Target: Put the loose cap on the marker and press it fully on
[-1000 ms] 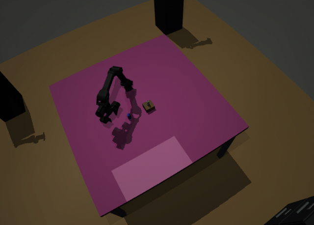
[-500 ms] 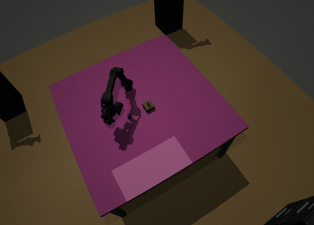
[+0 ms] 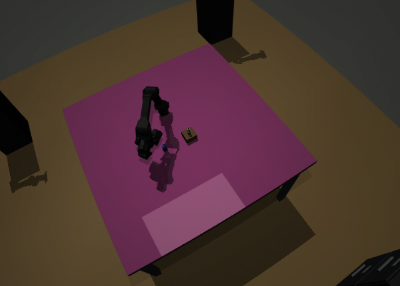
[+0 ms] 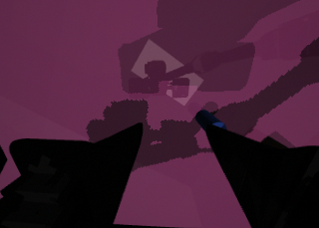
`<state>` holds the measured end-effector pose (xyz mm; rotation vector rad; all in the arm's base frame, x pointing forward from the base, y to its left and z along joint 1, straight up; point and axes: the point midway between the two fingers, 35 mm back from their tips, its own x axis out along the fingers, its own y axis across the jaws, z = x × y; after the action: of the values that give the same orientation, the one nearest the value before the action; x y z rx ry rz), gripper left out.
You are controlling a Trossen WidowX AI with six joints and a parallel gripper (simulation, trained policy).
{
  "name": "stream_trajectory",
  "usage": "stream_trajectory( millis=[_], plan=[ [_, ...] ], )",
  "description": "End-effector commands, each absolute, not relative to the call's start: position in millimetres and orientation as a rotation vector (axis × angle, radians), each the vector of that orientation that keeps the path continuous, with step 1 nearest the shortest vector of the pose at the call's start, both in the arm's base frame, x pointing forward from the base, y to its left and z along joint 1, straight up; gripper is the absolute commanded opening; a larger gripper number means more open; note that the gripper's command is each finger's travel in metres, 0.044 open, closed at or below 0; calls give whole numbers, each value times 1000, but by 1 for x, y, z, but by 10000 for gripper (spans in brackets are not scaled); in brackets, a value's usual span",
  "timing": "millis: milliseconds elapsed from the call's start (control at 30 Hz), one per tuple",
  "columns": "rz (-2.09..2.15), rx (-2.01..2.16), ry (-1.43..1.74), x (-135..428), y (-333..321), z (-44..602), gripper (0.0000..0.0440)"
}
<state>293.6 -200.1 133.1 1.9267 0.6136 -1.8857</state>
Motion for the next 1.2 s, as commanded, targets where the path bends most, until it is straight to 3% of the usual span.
stream_trajectory(
  millis=[0,1167],
  plan=[
    [-1909,1901,633,293,-192,129,312],
    [-1948,1727,870,286,-131,91,274]
  ],
)
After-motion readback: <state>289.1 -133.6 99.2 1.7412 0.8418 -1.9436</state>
